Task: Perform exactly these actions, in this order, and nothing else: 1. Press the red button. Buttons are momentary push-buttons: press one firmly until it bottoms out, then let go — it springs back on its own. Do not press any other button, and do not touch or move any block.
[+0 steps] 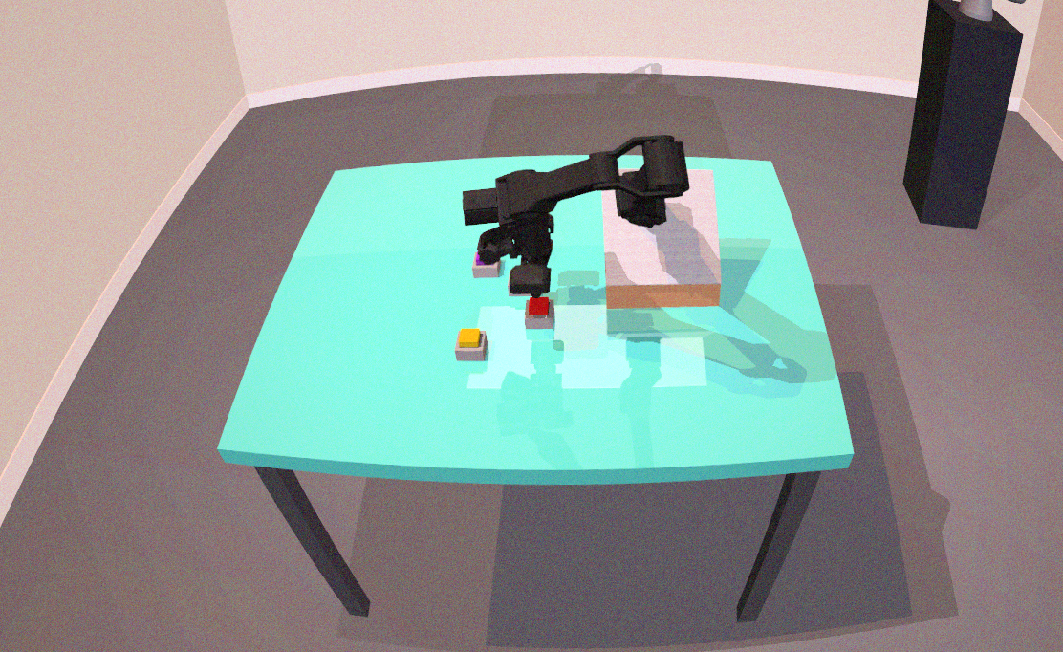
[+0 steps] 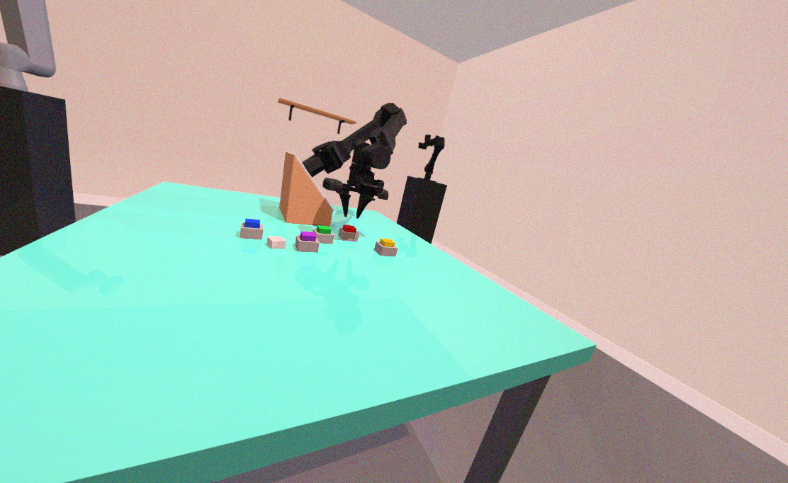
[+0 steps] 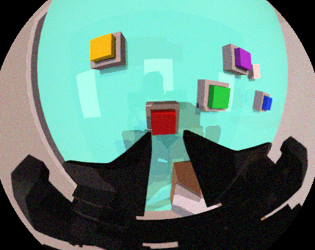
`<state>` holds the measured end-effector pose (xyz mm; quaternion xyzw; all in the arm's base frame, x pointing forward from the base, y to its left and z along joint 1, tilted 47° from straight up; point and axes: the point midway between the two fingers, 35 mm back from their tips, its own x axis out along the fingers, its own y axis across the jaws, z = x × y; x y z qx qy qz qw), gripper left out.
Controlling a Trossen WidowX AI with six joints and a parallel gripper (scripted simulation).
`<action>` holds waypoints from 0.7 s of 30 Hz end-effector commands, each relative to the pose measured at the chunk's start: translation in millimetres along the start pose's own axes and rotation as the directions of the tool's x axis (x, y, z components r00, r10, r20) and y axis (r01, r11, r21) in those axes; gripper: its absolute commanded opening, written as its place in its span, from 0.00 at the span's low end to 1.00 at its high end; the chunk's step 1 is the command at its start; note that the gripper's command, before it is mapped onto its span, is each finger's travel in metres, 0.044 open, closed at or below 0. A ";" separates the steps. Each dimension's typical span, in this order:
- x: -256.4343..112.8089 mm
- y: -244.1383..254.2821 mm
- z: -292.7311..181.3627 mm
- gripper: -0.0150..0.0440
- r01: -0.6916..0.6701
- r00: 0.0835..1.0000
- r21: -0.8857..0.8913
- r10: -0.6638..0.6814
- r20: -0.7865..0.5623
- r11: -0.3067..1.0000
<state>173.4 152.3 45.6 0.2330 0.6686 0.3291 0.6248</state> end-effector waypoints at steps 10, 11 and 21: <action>3.6 0.4 -0.6 0.29 -0.005 1.000 0.006 0.005 0.001 1.000; 4.4 0.4 -0.5 0.29 -0.005 1.000 0.006 0.005 0.001 1.000; 20.3 0.0 0.1 0.29 -0.004 1.000 0.006 0.004 0.001 1.000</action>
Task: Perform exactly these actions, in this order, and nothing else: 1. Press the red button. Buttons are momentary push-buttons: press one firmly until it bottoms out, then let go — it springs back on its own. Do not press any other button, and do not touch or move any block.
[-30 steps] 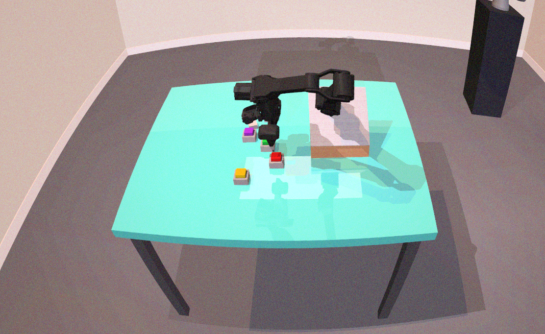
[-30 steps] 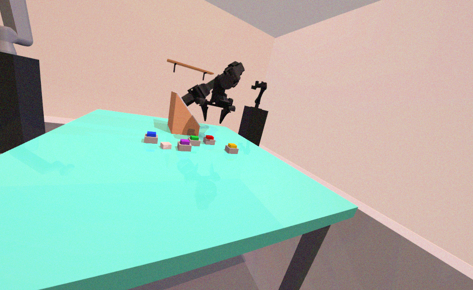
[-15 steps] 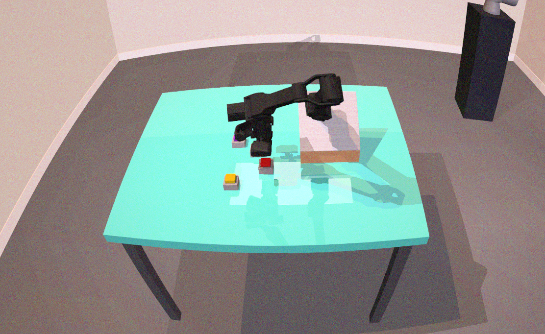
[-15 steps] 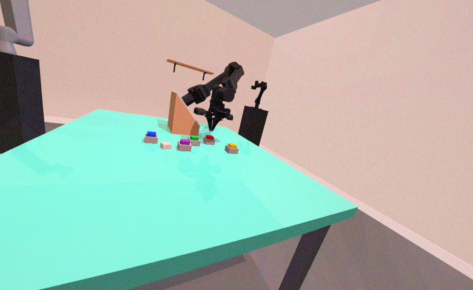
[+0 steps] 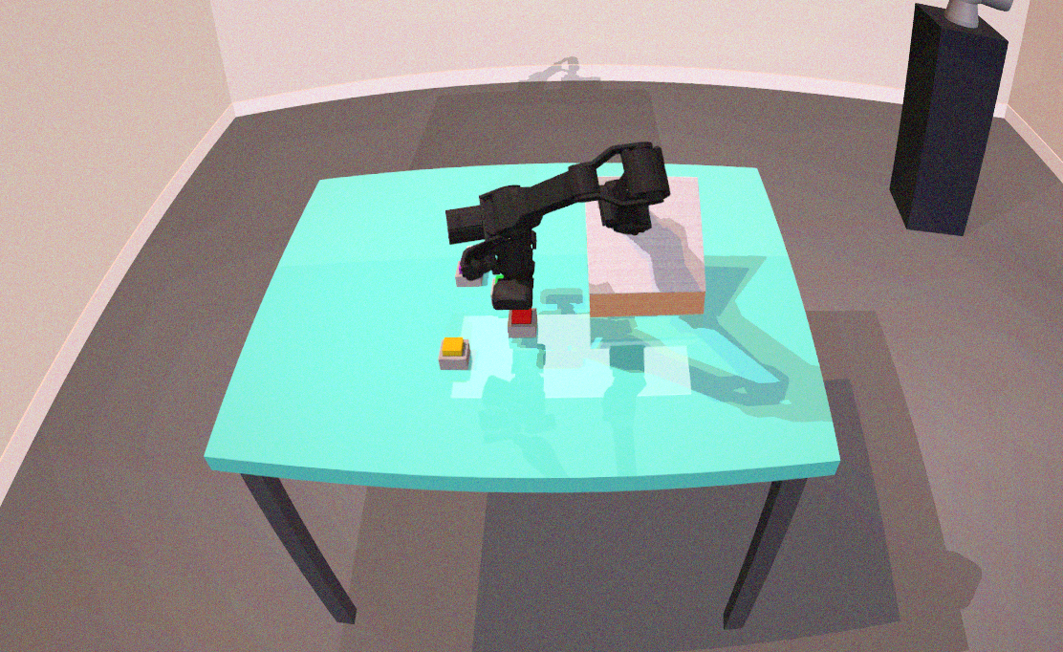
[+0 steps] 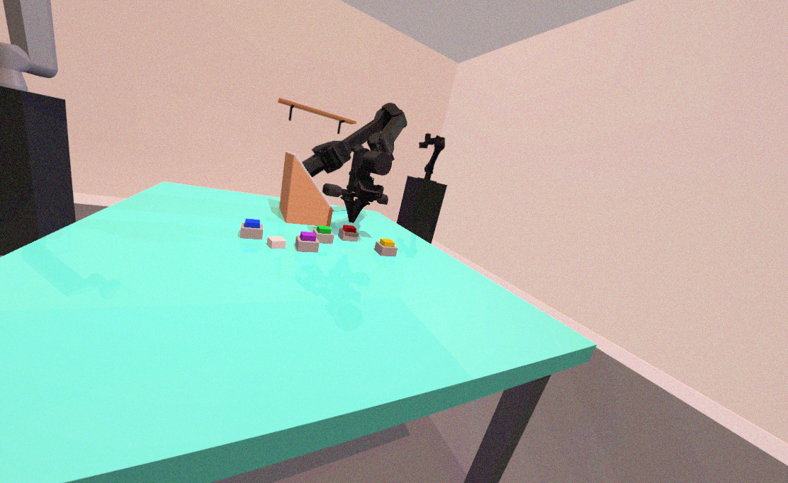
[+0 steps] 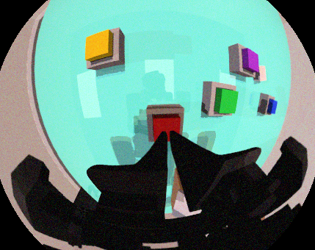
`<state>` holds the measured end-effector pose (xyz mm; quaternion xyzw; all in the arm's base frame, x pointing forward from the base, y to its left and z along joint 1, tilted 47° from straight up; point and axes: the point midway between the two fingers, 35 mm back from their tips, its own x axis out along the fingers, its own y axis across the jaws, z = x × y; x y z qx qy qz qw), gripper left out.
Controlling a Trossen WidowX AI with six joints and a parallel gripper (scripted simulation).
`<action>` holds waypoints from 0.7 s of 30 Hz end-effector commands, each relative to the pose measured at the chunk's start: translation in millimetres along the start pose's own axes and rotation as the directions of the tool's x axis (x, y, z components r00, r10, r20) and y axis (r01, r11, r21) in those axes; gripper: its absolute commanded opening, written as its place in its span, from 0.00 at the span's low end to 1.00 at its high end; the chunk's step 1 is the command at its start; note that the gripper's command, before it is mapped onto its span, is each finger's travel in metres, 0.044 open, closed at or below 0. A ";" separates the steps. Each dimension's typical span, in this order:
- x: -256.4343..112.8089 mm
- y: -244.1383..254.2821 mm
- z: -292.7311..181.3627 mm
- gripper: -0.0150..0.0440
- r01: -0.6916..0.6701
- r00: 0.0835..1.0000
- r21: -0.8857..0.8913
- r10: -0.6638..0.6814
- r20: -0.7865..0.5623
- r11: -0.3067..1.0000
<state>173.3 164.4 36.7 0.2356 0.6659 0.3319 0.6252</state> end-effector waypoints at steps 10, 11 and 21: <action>21.0 -1.1 -2.6 0.29 0.001 1.000 0.008 -0.001 -0.004 1.000; 21.7 -1.0 -2.7 0.29 0.001 1.000 0.008 -0.001 -0.004 1.000; 22.0 -1.0 -2.7 0.29 0.001 1.000 0.008 -0.001 -0.004 1.000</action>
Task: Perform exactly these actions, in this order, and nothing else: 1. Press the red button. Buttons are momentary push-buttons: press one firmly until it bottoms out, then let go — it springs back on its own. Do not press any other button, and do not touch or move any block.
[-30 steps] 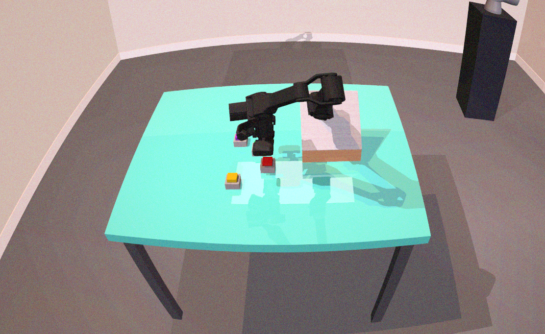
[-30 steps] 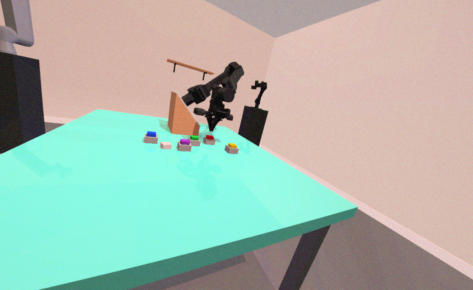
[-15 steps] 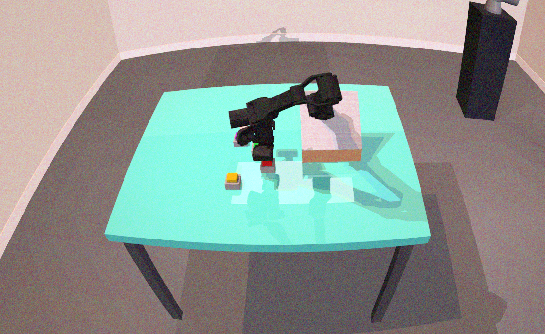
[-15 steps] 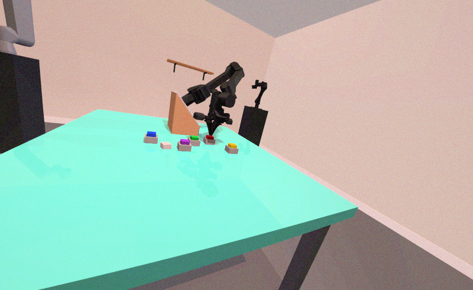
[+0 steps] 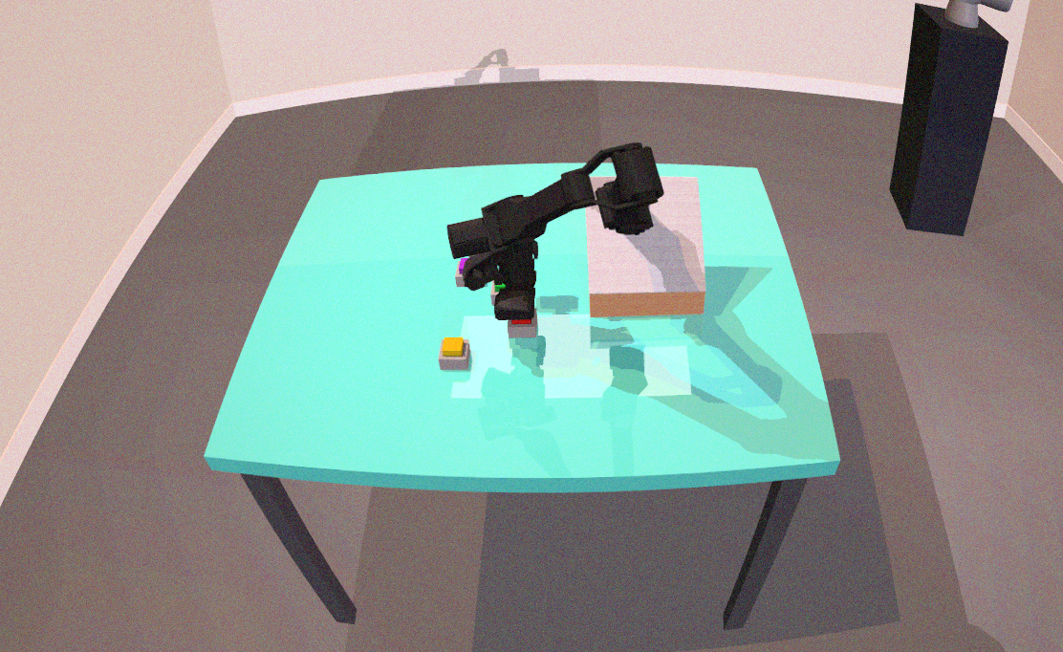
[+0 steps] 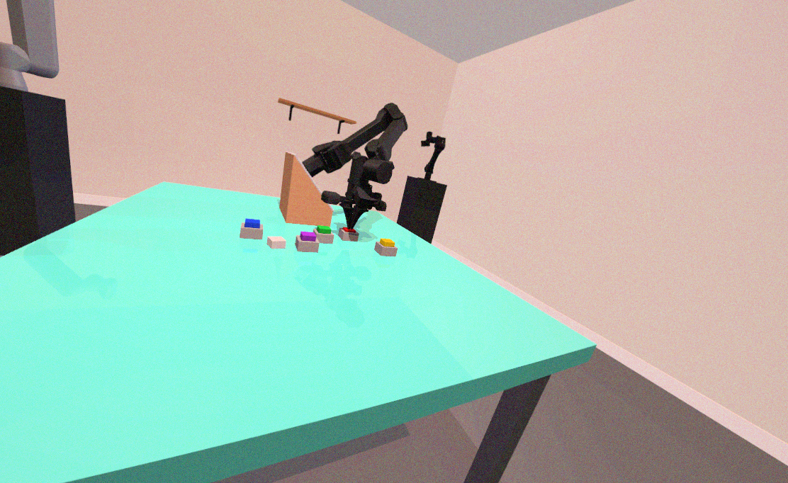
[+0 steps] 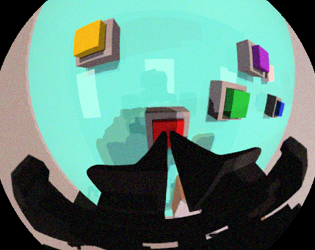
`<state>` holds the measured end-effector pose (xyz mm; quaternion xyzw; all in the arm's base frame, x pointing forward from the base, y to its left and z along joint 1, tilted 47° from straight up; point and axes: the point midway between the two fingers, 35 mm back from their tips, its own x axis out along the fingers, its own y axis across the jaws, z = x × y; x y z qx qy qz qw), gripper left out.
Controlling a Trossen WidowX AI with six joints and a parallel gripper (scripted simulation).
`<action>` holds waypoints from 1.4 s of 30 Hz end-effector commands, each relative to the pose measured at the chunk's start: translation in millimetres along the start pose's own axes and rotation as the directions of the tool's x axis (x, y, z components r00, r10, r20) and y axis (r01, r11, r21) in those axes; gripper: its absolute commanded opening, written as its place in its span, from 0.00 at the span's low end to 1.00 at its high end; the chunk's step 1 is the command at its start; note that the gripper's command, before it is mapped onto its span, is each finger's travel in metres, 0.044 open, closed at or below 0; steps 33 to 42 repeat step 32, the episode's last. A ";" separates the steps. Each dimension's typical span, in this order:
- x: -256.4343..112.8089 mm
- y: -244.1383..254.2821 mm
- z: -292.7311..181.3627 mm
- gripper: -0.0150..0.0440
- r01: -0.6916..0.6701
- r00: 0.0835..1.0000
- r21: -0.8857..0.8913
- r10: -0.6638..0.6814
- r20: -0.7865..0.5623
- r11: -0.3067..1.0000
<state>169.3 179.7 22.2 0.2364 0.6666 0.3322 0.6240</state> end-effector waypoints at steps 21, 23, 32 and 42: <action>-52.5 25.4 21.9 0.51 0.004 1.000 0.005 -0.004 -0.001 1.000; -65.1 41.9 32.8 0.60 0.004 1.000 0.005 -0.004 0.000 1.000; -94.7 79.7 49.9 0.93 0.004 1.000 0.004 -0.004 0.001 1.000; -94.7 79.7 49.9 0.93 0.004 1.000 0.004 -0.004 0.001 1.000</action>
